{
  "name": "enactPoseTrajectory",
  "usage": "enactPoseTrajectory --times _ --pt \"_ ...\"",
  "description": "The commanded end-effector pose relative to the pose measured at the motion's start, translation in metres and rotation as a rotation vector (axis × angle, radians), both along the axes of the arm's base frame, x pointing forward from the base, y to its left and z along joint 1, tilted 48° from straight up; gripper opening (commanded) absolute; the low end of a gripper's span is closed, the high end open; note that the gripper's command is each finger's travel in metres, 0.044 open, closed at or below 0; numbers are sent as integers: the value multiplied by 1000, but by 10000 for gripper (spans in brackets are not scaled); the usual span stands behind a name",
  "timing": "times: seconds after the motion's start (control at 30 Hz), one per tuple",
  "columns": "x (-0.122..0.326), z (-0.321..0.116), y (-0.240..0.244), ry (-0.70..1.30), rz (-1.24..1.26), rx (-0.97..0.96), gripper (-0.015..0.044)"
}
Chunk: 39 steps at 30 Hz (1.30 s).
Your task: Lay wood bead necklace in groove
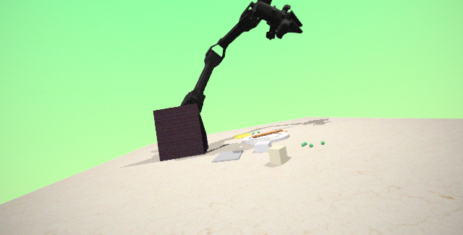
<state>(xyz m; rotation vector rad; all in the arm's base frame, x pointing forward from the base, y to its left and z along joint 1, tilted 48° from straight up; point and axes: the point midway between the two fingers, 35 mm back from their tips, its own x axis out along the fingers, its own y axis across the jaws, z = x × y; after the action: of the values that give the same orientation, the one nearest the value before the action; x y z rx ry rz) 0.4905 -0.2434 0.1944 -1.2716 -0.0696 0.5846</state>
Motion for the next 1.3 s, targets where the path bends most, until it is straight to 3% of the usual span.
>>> enactPoseTrajectory --times 0.0,0.63,1.27 --pt "5 -14 21 102 -13 90 250" --pt "3 -76 146 667 -46 544 250" --pt "-47 -128 268 1332 -235 819 250"
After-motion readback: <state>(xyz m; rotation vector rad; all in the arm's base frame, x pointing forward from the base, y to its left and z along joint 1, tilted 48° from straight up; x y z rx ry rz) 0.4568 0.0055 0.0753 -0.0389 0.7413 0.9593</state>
